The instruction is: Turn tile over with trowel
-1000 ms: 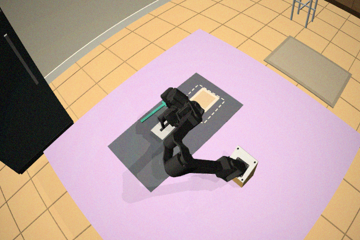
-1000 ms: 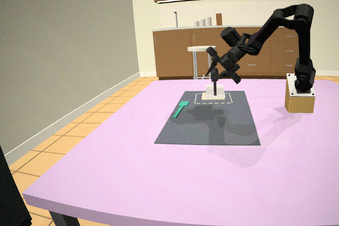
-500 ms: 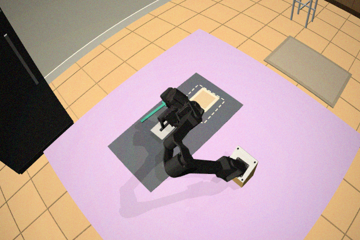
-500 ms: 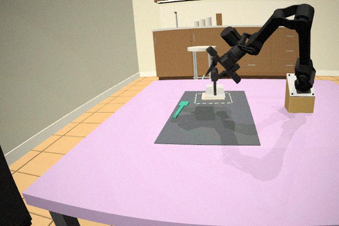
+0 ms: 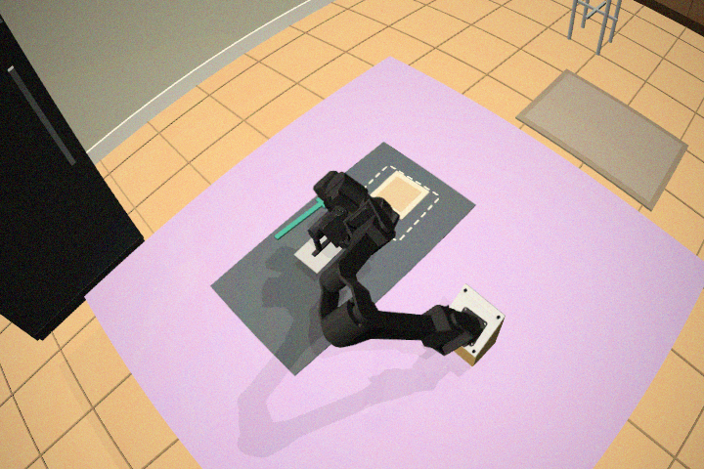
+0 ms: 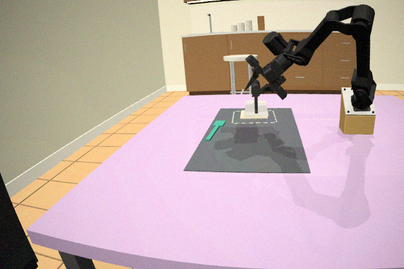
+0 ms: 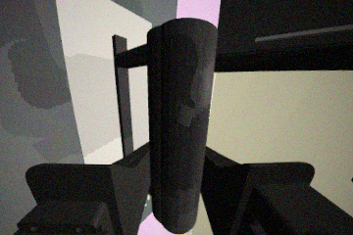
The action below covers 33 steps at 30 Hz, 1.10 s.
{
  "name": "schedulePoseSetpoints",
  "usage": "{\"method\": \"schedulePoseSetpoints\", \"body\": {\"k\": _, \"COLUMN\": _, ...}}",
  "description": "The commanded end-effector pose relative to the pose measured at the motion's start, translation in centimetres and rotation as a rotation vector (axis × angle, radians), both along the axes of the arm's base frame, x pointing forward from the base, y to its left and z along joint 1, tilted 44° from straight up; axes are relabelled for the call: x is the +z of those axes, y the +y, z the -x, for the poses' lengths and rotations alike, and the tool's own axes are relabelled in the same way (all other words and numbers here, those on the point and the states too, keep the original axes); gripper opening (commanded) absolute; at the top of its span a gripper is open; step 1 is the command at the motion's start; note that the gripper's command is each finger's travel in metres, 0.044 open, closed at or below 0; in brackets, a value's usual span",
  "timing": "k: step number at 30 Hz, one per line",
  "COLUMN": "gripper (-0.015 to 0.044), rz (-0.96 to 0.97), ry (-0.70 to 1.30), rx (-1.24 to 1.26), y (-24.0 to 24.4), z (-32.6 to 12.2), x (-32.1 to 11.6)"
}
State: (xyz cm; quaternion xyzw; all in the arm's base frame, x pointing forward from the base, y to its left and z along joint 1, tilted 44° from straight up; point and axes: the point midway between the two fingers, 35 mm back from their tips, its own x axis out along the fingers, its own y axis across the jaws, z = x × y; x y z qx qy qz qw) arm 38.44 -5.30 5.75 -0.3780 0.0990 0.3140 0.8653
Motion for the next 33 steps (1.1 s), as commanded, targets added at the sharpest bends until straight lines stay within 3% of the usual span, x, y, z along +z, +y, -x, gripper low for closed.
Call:
{"method": "schedulePoseSetpoints", "body": {"k": 1, "gripper": 0.0000, "rz": 0.004, "ry": -0.006, "rx": -0.013, "y": -0.3, "z": -0.1, "x": 0.3}}
{"method": "schedulePoseSetpoints", "body": {"k": 33, "gripper": 0.0000, "rz": 0.018, "ry": 0.034, "rx": -0.019, "y": 11.4, "z": 6.5, "x": 5.0}}
